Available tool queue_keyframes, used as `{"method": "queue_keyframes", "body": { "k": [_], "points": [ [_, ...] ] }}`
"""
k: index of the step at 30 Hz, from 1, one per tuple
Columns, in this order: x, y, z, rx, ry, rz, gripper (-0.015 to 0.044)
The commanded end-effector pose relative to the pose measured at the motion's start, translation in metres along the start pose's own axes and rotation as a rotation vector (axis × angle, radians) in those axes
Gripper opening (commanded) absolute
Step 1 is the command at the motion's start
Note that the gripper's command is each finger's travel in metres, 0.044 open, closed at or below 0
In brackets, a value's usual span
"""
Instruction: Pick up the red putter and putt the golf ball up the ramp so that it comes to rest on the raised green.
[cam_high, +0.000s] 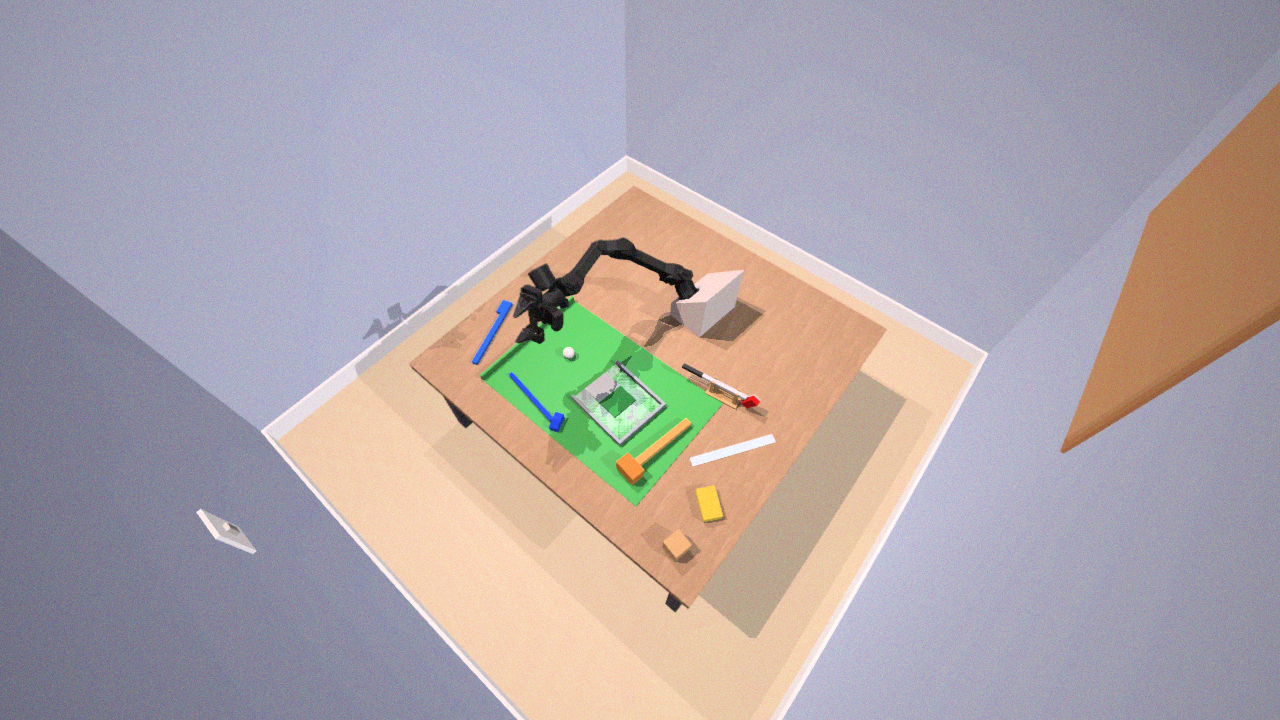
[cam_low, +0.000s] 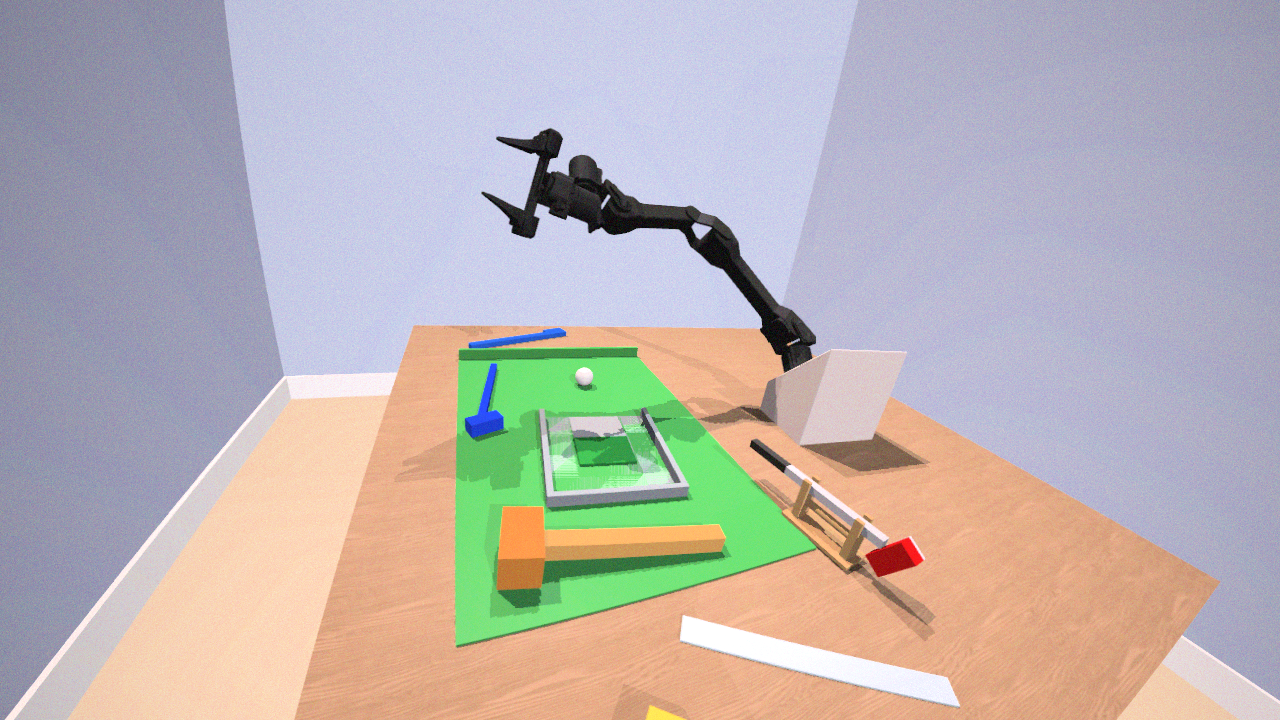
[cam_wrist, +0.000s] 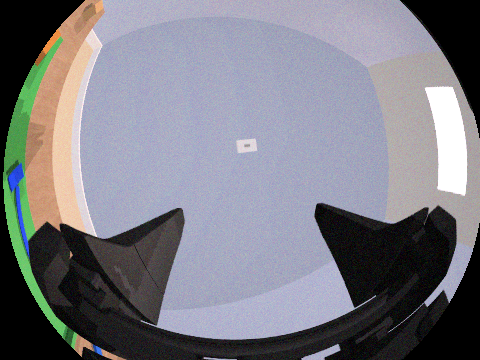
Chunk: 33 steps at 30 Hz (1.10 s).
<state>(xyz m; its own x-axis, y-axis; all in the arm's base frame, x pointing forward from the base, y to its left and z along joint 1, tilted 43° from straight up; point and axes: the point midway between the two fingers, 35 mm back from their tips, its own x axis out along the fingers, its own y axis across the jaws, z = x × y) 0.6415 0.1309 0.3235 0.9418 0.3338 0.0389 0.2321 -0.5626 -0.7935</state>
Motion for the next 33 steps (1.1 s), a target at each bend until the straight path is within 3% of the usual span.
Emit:
{"method": "queue_keyframes", "body": {
  "k": [1,9,17,25,33],
  "points": [
    [0.003,0.039,0.066,0.150,-0.113,0.152,0.0440],
    [-0.018,0.089,0.171,0.347,-0.263,0.422,0.0440],
    [-0.068,0.136,0.270,0.480,-0.363,0.734,0.0440],
    [-0.148,0.178,0.350,0.532,-0.394,1.083,0.0440],
    [-0.254,0.214,0.401,0.475,-0.331,1.449,0.0440]
  ]
}}
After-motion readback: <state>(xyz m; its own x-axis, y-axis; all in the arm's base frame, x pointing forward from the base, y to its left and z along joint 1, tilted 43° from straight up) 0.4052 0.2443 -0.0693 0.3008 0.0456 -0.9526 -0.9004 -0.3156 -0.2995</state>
